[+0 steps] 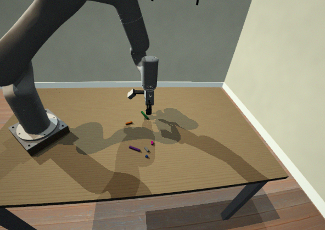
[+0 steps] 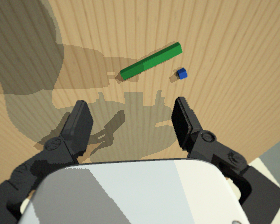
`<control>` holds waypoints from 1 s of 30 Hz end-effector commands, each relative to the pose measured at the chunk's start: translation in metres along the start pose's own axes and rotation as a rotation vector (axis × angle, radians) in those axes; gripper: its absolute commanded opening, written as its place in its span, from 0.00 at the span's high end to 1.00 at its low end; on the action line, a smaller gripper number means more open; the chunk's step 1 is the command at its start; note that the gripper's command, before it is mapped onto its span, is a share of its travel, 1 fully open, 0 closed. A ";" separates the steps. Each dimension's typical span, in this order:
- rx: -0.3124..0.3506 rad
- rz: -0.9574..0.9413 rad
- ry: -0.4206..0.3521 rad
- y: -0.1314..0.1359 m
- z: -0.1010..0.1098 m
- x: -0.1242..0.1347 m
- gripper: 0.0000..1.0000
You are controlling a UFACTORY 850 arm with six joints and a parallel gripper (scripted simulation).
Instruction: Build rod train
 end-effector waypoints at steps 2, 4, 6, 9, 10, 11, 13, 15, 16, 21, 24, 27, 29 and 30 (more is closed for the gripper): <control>0.001 0.000 -0.002 0.000 0.001 0.001 0.00; 0.001 0.009 -0.002 0.000 0.001 0.001 0.00; 0.001 0.060 -0.002 0.000 0.001 0.001 0.00; 0.000 0.197 -0.002 0.001 0.001 0.001 0.00; 0.000 0.218 -0.002 0.001 0.001 0.001 0.00; 0.000 0.244 -0.002 0.001 0.001 0.001 0.00; 0.000 0.273 -0.002 0.001 0.001 0.001 0.00; 0.000 0.352 -0.002 0.001 0.001 0.001 0.00; 0.000 0.379 -0.002 0.001 0.001 0.001 0.00; 0.000 0.512 -0.002 0.001 0.001 0.000 0.00; -0.001 0.596 -0.003 0.001 0.001 0.000 0.00; -0.001 0.679 -0.003 0.001 0.001 0.000 0.00; -0.001 0.734 -0.003 0.001 0.001 0.000 0.00; -0.001 0.734 -0.003 0.001 0.001 0.000 0.00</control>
Point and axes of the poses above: the point where the finger pads meet when closed, its own z axis back along the fingers, its own y axis across the jaws, x = y × z, the point moved 2 cm from there along z, back along the fingers, and after that the axes turned 15 degrees about -z, right-handed, at the moved point
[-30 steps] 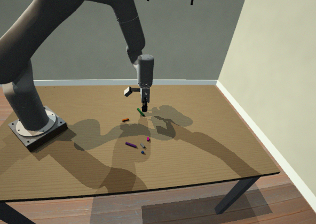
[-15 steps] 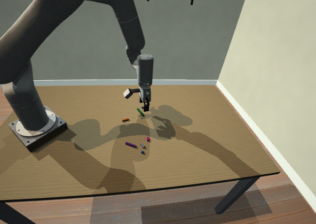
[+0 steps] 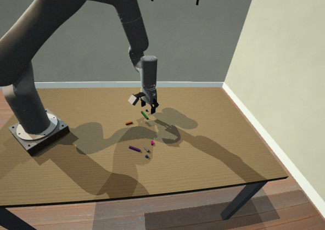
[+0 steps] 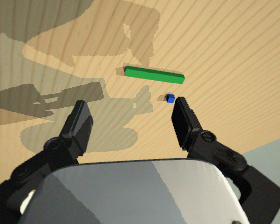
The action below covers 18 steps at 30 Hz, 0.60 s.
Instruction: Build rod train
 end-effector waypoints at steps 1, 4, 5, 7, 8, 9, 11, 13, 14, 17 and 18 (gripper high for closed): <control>0.026 0.110 0.002 -0.001 0.001 0.001 0.00; 0.026 0.160 0.002 -0.001 0.001 0.001 0.00; 0.026 0.161 0.002 -0.001 0.001 0.001 0.00; 0.026 0.161 0.002 -0.001 0.001 0.001 0.00; 0.026 0.161 0.002 -0.001 0.001 0.001 0.00; 0.026 0.161 0.002 -0.001 0.001 0.001 0.00; 0.026 0.161 0.002 -0.001 0.001 0.001 0.00; 0.026 0.161 0.002 -0.001 0.001 0.001 0.00; 0.026 0.161 0.002 -0.001 0.001 0.001 0.00; 0.026 0.161 0.002 -0.001 0.001 0.001 0.00; 0.026 0.161 0.002 -0.001 0.001 0.001 0.00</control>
Point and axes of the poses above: the point where the finger pads meet when closed, its own z axis back along the fingers, its own y axis across the jaws, x = y × z, the point moved 2 cm from there along z, back along the fingers, and after that the axes turned 15 degrees about -z, right-handed, at the moved point
